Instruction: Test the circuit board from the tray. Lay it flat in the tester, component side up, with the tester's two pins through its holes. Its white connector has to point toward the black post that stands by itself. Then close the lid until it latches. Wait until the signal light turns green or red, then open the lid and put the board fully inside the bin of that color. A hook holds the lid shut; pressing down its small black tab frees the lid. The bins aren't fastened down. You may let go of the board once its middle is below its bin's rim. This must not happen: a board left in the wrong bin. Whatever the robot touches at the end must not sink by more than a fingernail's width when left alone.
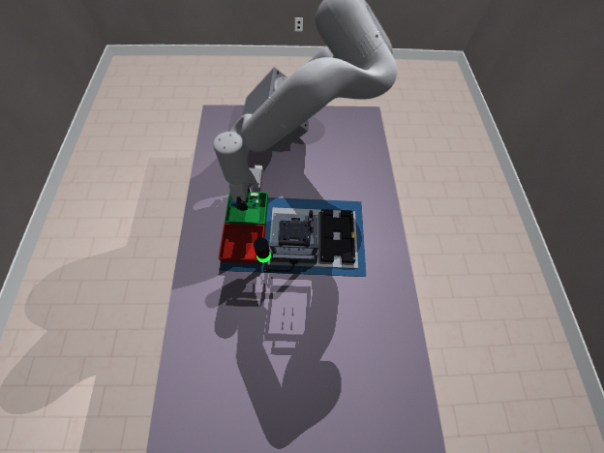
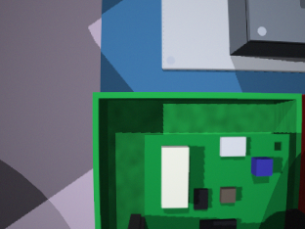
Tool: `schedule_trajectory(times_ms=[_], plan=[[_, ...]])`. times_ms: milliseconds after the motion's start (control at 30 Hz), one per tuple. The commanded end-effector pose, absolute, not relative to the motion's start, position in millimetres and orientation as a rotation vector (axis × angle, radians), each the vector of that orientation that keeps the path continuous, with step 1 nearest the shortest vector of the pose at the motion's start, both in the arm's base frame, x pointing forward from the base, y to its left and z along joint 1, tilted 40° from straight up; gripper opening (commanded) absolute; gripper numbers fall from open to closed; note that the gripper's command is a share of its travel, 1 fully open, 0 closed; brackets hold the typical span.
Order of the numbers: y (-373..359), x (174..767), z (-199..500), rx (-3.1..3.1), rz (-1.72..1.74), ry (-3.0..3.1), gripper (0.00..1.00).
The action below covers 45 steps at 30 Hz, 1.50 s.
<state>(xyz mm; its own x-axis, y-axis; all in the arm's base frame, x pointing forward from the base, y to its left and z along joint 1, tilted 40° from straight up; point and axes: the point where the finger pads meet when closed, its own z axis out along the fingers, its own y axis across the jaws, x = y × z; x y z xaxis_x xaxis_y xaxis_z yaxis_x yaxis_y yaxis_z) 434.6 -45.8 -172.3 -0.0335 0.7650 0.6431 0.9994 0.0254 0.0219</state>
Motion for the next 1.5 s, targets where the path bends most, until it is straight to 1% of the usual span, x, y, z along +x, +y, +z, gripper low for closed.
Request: schedule_trajectory(times_ms=[0, 900, 1467], plan=[[-42, 435, -177, -1.791, -0.676, -1.851, 0.79], [2, 435, -231, -1.791, -0.676, -1.851, 0.79], [7, 435, -237, -1.791, -0.676, -1.851, 0.79]])
